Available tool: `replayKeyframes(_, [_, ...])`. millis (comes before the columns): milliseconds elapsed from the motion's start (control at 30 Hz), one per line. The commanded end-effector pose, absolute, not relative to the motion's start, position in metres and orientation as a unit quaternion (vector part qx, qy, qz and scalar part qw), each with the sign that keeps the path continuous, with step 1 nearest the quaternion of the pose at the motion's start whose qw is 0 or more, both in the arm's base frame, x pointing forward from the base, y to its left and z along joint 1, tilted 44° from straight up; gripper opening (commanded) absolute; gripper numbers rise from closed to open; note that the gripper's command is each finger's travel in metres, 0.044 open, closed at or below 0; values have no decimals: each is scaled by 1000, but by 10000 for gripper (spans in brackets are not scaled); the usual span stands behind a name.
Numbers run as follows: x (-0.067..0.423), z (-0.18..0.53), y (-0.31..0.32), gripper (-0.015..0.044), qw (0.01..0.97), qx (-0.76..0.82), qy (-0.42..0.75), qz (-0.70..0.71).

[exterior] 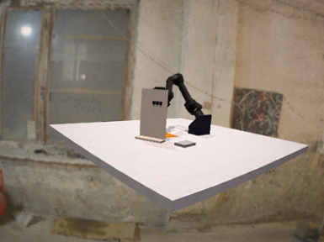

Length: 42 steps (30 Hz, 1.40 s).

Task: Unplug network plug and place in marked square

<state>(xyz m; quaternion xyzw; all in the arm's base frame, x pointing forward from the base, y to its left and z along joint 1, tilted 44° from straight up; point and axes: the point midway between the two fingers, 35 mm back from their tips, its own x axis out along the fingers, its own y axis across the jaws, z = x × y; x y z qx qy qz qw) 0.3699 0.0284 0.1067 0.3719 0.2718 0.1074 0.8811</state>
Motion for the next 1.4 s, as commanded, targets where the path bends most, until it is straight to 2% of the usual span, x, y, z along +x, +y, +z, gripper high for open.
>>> replayKeyframes(0, [367, 107, 28, 0, 880, 374, 272, 107])
replayKeyframes(1367, [348, 113, 22, 0, 880, 374, 273, 107])
